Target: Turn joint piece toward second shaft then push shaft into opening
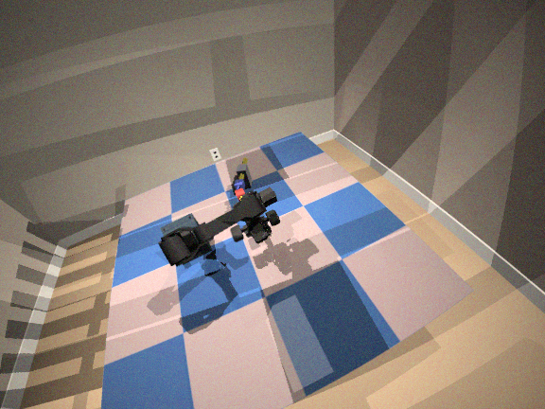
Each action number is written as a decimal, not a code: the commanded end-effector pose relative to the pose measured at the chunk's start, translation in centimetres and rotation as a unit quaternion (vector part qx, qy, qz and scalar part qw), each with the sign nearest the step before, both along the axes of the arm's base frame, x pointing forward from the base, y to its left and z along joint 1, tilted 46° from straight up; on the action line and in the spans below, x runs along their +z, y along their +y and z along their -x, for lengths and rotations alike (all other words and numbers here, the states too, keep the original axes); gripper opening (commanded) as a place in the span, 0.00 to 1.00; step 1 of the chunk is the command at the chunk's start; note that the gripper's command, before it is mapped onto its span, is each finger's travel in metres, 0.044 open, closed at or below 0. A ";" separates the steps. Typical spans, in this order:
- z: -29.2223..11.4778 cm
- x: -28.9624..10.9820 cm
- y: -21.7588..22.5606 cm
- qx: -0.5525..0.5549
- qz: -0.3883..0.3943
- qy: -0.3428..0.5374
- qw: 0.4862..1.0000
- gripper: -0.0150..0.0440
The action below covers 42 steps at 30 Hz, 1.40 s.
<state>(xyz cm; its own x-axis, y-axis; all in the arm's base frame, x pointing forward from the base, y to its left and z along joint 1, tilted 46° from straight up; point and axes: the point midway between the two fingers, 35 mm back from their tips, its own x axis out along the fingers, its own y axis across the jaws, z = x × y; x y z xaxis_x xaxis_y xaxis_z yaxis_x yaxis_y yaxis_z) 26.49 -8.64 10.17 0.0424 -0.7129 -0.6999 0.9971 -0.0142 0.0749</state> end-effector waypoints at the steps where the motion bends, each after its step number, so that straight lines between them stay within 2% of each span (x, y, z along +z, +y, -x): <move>1: 0.0 -0.5 0.3 -0.001 0.001 0.000 1.000 0.25; 14: 0.0 -0.3 0.3 0.000 0.001 0.000 1.000 0.25; 17: 0.0 -0.3 0.3 0.000 0.001 0.000 1.000 0.37; 22: 0.0 -0.3 0.3 0.000 0.001 0.000 1.000 0.37; 36: 0.0 -0.3 0.3 0.000 0.001 0.000 1.000 0.99; 42: 0.0 -0.3 0.3 0.000 0.001 0.000 1.000 1.00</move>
